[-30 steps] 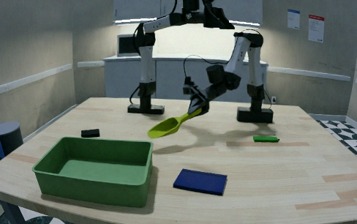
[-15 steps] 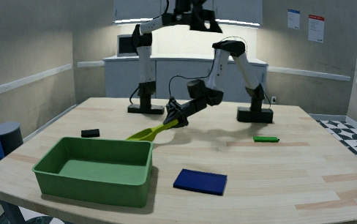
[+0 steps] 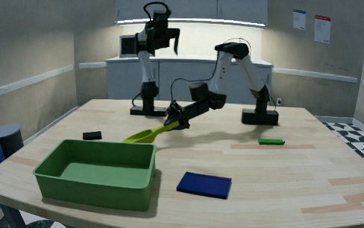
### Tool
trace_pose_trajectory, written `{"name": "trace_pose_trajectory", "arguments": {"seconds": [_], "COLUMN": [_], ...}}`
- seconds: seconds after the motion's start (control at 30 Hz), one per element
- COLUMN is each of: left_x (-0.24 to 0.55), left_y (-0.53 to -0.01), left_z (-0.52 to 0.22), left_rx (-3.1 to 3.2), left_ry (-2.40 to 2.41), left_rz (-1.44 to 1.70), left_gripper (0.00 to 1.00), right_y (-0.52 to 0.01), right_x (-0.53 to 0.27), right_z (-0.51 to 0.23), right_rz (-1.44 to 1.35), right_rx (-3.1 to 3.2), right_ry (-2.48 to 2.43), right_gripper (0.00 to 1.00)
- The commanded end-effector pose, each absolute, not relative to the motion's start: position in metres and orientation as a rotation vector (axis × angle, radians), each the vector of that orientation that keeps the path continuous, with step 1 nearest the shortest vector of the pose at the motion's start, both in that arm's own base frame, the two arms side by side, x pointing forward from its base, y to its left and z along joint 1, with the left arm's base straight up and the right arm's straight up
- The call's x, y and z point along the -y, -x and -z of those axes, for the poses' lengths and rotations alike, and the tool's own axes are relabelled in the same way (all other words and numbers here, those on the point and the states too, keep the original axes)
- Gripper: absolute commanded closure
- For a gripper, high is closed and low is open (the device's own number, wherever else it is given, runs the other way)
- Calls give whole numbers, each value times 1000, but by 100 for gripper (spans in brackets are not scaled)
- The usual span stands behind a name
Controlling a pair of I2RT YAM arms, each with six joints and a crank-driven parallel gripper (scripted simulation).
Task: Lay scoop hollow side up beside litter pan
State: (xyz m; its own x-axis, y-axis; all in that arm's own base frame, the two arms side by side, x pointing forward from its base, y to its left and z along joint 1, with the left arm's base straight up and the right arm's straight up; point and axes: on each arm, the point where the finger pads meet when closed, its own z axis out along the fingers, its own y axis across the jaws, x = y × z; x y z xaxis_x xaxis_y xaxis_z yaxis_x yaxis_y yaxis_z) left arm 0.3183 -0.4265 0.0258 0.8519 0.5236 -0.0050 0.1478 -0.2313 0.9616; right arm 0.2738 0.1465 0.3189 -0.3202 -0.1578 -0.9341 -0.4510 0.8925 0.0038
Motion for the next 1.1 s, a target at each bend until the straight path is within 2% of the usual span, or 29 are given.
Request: {"name": "trace_pose_trajectory", "arguments": {"seconds": [0.0,0.13,0.27,0.37,1.07], "left_x": [441,441,450,451,442], "left_y": [-327,-327,-333,-334,-328], "left_z": [-63,-64,-108,-111,-24], "left_rx": [-472,-471,-458,-459,-467], "left_ry": [-1670,-1668,-1642,-1644,-1676], "left_rz": [-422,-422,-433,-433,-426], "left_gripper": [82,82,82,82,82], "right_y": [-255,-251,-254,-254,-254], "right_x": [-120,-109,-108,-108,-108], "right_z": [-291,-284,-285,-287,-287], "right_rz": [-274,-252,-249,-250,-249], "right_rx": [-1991,-2008,-1997,-1992,-1993], "right_ry": [441,413,402,400,401], "right_gripper": [0,0,0,0,0]}}
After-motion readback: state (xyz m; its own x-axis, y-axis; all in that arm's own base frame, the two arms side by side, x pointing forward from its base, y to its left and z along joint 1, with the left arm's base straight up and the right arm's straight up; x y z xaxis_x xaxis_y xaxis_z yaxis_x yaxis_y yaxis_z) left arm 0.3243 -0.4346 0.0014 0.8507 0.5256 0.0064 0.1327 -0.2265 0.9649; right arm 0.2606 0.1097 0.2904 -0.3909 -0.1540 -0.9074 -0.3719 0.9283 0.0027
